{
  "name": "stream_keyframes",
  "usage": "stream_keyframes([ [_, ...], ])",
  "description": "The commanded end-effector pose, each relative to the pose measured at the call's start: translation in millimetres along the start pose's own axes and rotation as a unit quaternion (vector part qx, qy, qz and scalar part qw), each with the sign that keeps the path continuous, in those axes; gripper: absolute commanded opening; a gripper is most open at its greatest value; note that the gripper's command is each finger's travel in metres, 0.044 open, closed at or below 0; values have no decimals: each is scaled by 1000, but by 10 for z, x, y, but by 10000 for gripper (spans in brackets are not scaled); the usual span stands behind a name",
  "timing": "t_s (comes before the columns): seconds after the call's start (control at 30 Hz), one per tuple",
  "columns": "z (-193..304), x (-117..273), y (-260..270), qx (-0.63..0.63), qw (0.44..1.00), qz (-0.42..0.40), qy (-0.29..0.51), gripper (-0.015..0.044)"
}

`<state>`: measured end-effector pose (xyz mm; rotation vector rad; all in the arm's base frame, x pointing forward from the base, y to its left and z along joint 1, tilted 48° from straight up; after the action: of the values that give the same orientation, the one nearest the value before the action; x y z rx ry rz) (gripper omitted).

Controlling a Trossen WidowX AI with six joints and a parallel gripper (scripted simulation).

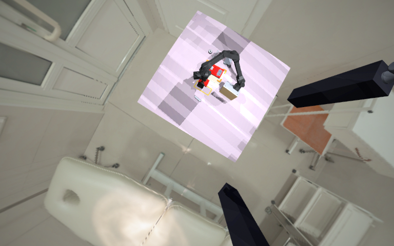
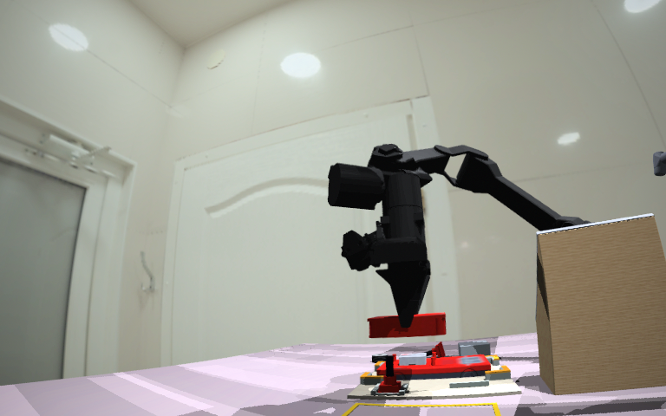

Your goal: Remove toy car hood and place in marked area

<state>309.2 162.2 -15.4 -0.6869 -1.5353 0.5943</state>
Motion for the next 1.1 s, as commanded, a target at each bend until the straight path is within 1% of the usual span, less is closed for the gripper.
stream_keyframes([
  [0.0,97,-16,166,-6,1000,2,3,0],
  [0.17,178,-30,288,-11,1000,5,4,0],
  [1.07,168,-169,293,-10,1000,4,4,0],
])
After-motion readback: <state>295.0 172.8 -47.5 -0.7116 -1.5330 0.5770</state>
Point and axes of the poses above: the point midway between the two fingers, 35 mm back from their tips, its own x axis back along the fingers, its own y axis across the jaws, z = x × y, the point moved 9 cm from there along x, back along the fingers, and after that the axes turned 11 degrees about -x, right-handed, at the moved point
